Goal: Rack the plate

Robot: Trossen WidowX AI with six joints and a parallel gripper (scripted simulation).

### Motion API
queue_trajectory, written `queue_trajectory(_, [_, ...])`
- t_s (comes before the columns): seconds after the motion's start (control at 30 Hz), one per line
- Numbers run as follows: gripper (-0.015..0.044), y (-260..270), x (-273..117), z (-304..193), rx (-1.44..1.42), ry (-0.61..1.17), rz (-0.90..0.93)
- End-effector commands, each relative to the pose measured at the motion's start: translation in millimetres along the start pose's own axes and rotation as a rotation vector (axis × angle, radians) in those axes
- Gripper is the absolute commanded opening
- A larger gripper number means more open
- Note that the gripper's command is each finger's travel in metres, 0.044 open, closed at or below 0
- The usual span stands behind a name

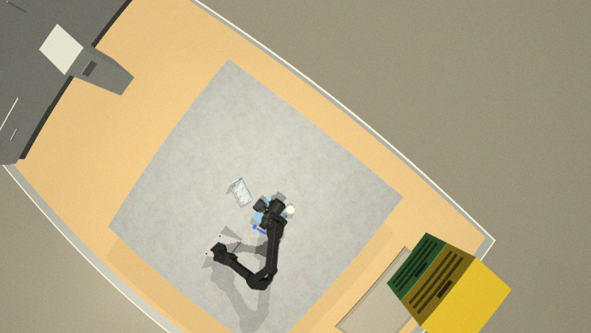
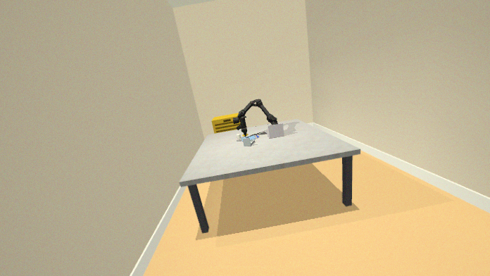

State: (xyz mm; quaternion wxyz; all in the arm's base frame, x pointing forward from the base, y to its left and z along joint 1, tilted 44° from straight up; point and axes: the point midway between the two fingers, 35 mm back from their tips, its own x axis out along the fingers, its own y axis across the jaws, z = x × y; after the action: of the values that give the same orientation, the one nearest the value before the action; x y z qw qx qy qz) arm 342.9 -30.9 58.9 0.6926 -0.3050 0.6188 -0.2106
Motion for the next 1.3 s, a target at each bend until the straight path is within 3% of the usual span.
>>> queue_trajectory(0.0, [0.0, 3, -21, 4, 0.004, -0.004, 0.01])
queue_trajectory(0.6, [0.0, 5, -102, 10, 0.003, -0.002, 0.011])
queue_trajectory(1.07, [0.0, 3, -142, 11, 0.003, -0.001, 0.002])
queue_trajectory(1.27, [0.0, 48, -144, -10, 0.141, 0.0, 0.013])
